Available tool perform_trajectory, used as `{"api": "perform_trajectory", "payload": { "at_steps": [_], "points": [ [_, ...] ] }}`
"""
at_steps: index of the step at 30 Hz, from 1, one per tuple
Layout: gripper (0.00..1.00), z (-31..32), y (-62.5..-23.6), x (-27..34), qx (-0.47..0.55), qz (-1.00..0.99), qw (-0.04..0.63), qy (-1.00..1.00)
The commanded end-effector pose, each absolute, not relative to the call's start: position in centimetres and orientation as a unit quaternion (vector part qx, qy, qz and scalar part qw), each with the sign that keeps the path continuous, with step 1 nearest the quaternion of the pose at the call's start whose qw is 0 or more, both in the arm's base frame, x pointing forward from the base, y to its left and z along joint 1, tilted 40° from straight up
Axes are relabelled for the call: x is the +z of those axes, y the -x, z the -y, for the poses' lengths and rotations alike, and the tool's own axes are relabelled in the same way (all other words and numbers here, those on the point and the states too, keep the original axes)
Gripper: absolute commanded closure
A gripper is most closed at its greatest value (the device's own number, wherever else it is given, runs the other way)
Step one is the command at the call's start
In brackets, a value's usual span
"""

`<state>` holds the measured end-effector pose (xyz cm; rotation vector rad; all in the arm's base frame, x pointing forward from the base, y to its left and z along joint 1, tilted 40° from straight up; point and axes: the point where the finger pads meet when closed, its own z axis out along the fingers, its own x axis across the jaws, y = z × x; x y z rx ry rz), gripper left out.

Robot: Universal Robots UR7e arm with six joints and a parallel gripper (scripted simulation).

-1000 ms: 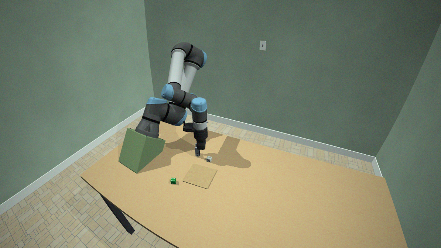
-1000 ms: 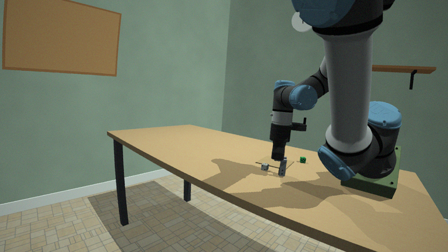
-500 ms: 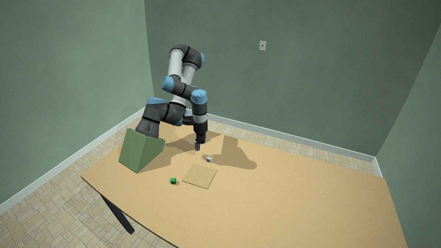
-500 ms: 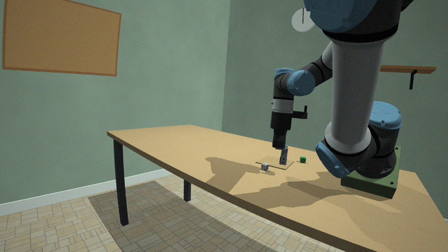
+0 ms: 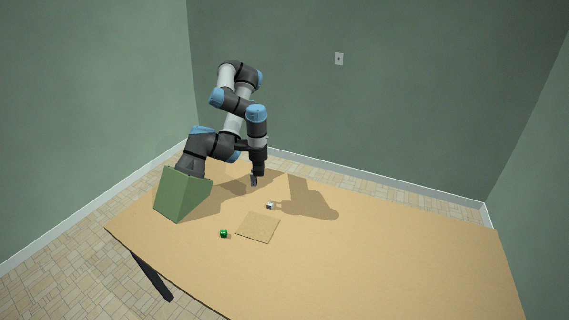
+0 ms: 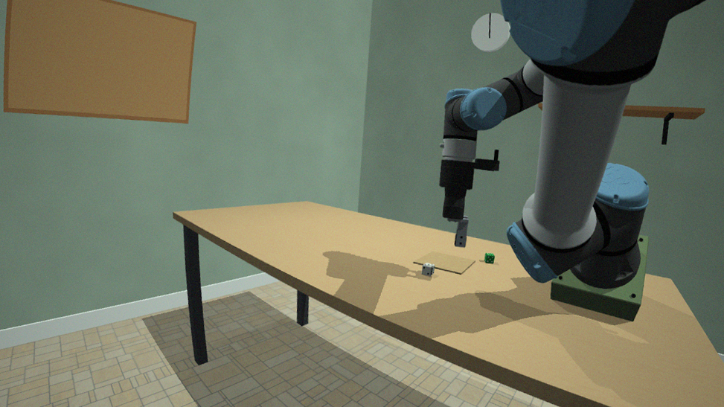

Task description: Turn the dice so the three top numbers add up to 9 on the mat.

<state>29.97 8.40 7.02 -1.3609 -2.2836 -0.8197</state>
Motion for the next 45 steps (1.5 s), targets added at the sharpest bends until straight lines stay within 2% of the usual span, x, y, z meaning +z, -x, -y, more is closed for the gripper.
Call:
{"api": "perform_trajectory", "payload": {
  "at_steps": [1, 17, 32, 45],
  "points": [
    [0.51, -8.1, -29.9, 7.4, -0.290, 0.808, 0.179, 0.481],
    [0.51, -7.0, -30.6, 6.9, -0.285, 0.794, 0.187, 0.504],
    [0.51, 0.7, -34.5, 0.9, -0.241, 0.674, 0.242, 0.656],
    [0.51, 2.1, -35.0, -0.6, -0.231, 0.647, 0.251, 0.682]
  ]
}}
